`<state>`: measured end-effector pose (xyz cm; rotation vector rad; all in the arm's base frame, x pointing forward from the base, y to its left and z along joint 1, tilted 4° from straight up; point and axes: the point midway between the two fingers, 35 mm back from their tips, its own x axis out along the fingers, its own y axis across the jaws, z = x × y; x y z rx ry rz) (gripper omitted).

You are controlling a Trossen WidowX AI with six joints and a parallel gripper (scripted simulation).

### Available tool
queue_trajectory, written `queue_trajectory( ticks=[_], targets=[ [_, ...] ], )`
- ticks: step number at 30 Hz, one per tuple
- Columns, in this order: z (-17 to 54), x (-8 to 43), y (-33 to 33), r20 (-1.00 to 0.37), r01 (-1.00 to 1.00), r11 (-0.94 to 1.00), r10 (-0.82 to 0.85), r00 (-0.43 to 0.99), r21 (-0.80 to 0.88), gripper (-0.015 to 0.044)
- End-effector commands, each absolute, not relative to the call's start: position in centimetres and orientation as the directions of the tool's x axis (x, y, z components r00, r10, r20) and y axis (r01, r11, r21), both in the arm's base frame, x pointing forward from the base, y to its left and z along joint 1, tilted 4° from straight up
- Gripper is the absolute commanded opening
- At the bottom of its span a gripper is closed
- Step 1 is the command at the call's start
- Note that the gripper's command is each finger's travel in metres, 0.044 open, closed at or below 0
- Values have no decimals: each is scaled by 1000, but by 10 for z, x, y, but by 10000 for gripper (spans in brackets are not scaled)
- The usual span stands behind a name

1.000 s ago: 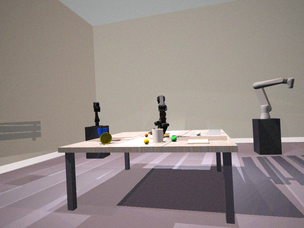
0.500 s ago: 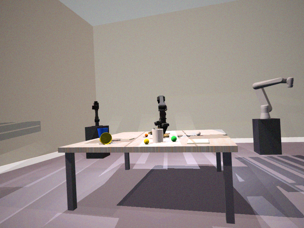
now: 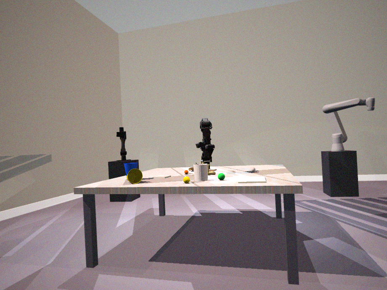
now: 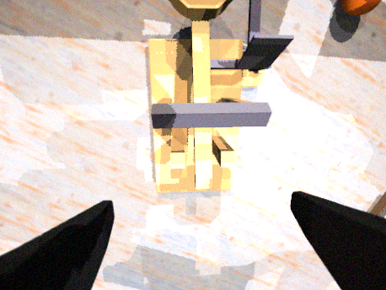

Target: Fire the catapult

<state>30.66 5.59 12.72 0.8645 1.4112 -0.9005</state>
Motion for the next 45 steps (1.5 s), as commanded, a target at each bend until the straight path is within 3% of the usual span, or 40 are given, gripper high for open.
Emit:
queue_trajectory(
  ticks=[1, 6, 11, 28, 45],
  targets=[
    [127, 307, 56, -999, 904, 426, -5, -33, -32, 440],
    [127, 307, 56, -999, 894, 446, -5, -33, -32, 440],
    [128, 306, 56, -999, 808, 589, -5, -33, -30, 440],
    [130, 305, 56, -999, 346, 938, -5, -34, -17, 440],
    [132, 305, 56, -999, -231, 973, -5, -36, 3, 440]
  ],
)
